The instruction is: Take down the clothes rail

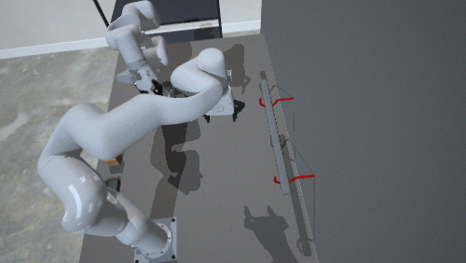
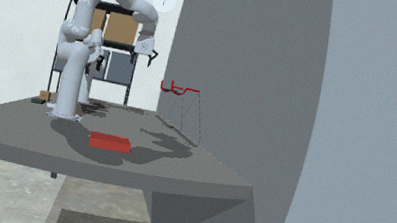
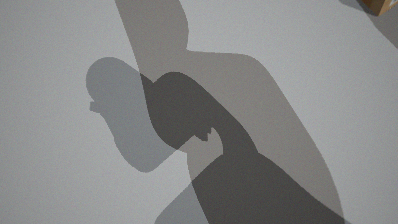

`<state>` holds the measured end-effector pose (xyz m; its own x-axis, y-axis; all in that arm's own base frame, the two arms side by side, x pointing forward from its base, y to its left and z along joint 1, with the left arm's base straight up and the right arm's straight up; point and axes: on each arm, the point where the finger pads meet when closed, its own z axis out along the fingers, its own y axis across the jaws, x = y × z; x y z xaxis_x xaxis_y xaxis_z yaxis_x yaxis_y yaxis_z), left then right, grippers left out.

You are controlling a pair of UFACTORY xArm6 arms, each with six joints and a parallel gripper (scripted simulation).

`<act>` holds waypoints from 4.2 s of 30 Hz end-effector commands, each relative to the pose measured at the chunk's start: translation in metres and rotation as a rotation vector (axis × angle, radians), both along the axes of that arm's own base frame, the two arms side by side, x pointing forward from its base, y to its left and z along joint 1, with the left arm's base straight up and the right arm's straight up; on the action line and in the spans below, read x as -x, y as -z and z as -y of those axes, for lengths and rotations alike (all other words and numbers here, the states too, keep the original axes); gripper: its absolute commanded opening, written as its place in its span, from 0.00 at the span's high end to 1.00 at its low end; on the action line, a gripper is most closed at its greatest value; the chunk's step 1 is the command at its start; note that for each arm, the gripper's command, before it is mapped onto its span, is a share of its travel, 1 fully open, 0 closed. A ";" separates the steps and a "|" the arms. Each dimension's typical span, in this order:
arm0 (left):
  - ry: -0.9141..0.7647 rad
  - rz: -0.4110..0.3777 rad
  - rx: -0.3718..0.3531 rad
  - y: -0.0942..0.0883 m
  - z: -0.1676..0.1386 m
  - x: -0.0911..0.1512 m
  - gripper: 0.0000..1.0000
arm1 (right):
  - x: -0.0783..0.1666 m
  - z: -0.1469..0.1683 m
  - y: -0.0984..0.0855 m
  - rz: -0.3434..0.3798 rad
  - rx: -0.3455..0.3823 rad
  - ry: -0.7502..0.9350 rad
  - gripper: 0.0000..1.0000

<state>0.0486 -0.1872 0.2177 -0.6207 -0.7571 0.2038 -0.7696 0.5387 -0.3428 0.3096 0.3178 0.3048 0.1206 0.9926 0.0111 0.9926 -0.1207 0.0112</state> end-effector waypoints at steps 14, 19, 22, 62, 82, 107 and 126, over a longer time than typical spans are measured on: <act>0.000 0.000 0.001 -0.001 0.000 0.000 0.00 | -0.003 0.008 0.002 -0.010 0.009 -0.096 0.00; 0.000 0.000 0.001 -0.001 0.000 0.000 0.00 | -0.011 0.008 0.004 -0.010 0.009 -0.096 0.00; 0.000 0.000 0.001 -0.001 0.000 0.000 0.00 | -0.016 0.008 0.005 -0.010 0.009 -0.096 0.00; 0.000 0.000 0.001 -0.001 0.000 0.000 0.00 | -0.071 0.010 0.016 -0.010 0.009 -0.096 0.00; 0.000 0.000 0.001 -0.001 0.000 0.000 0.00 | -0.101 0.011 0.021 -0.010 0.009 -0.096 0.00; 0.000 0.000 0.001 -0.001 0.000 0.000 0.00 | -0.138 0.012 0.029 -0.009 0.009 -0.096 0.00; 0.000 0.000 0.001 -0.001 0.000 0.000 0.00 | -0.166 0.012 0.034 -0.009 0.009 -0.096 0.00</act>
<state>0.0486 -0.1872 0.2177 -0.6207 -0.7571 0.2038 -0.7696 0.5387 -0.3428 0.4681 0.3053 0.2704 0.0254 0.9997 0.0002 0.9997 -0.0254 0.0006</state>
